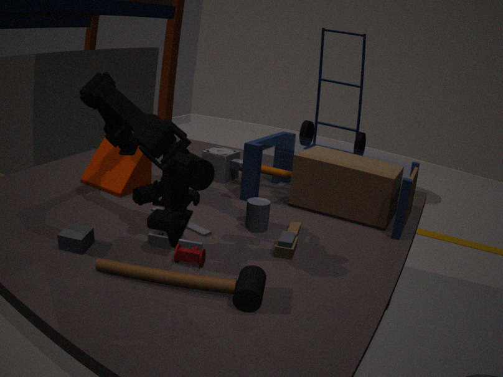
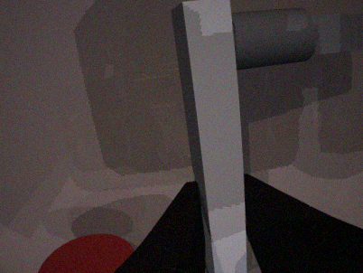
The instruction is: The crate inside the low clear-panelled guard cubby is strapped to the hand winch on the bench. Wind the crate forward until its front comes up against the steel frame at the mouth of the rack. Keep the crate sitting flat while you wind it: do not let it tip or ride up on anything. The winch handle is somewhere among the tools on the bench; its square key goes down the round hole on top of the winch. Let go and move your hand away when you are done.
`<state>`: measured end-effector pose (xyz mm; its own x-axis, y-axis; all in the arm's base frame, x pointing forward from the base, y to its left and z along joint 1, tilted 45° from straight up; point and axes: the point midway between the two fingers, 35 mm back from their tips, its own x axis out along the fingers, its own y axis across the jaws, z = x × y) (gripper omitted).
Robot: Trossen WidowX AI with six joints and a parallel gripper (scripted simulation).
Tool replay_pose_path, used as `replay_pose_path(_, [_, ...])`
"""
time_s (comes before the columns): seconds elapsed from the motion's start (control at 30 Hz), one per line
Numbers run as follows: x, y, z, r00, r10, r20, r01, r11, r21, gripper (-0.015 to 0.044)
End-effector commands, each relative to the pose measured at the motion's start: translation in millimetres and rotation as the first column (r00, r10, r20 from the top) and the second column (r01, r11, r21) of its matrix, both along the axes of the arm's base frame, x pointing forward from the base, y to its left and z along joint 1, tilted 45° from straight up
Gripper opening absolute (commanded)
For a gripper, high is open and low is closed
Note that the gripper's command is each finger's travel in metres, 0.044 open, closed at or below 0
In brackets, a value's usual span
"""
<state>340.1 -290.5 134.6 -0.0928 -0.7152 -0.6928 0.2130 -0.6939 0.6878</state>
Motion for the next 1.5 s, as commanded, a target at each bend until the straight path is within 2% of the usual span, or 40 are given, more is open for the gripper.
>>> replay_pose_path(0.0, [-0.2, -0.4, 0.5, 1.0, -0.002, 0.002, 0.002, 1.0, -0.001, 0.0])
replay_pose_path(0.13, [7.7, 16.6, 16.9, 1.0, -0.002, 0.003, 0.002, 1.0, 0.007, 0.0])
replay_pose_path(0.33, [18.2, 79.3, 76.5, 1.0, -0.003, 0.001, 0.003, 1.0, 0.018, 0.0])
replay_pose_path(0.5, [13.7, 110.3, 106.6, 1.0, -0.002, -0.002, 0.002, 1.0, 0.014, 0.0])
replay_pose_path(1.0, [14.0, 110.1, 102.9, 1.0, 0.005, -0.013, -0.004, 1.0, 0.022, 0.0])
replay_pose_path(1.23, [39.1, 152.7, 65.7, 0.95, 0.248, -0.192, -0.23, 0.967, 0.112, 0.0])
replay_pose_path(1.47, [54.8, 204.0, 21.4, 0.787, 0.5, -0.36, -0.435, 0.865, 0.25, 0.0])
